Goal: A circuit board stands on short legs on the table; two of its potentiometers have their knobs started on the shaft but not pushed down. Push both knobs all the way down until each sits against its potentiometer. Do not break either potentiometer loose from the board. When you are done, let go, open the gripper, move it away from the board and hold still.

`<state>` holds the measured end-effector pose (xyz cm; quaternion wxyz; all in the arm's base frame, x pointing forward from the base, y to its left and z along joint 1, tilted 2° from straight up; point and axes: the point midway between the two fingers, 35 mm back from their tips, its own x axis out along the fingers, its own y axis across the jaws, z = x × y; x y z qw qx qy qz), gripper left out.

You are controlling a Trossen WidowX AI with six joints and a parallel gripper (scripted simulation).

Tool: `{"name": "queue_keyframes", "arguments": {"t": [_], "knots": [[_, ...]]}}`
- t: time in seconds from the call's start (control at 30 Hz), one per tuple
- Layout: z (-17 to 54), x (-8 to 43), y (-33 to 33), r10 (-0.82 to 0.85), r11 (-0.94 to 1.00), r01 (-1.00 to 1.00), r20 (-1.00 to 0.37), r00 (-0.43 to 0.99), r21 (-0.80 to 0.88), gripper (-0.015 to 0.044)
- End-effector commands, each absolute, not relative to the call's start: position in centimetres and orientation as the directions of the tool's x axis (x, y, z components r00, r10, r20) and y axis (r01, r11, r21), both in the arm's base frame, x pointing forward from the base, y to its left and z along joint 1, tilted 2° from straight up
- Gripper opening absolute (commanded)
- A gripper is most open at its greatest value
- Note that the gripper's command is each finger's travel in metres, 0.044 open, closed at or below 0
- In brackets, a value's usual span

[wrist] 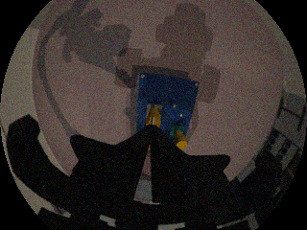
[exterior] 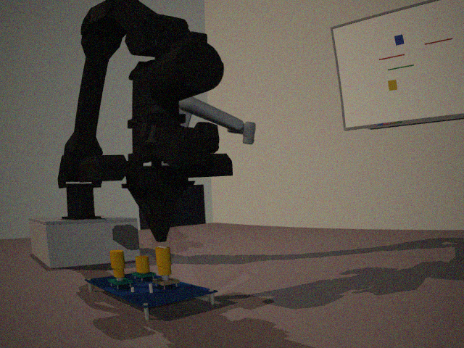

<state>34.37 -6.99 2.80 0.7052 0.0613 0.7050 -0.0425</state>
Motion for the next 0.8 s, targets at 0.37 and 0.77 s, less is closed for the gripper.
{"name": "queue_keyframes", "arguments": {"t": [0.37, 0.77], "knots": [[3.7, 32.7, -6.9, 0.026, 0.989, 0.147, -1.000, 0.003, 0.026, 0.0289], [5.3, 19.0, -5.3, 0.022, 0.989, 0.148, -1.000, 0.001, 0.022, 0.0440]]}}
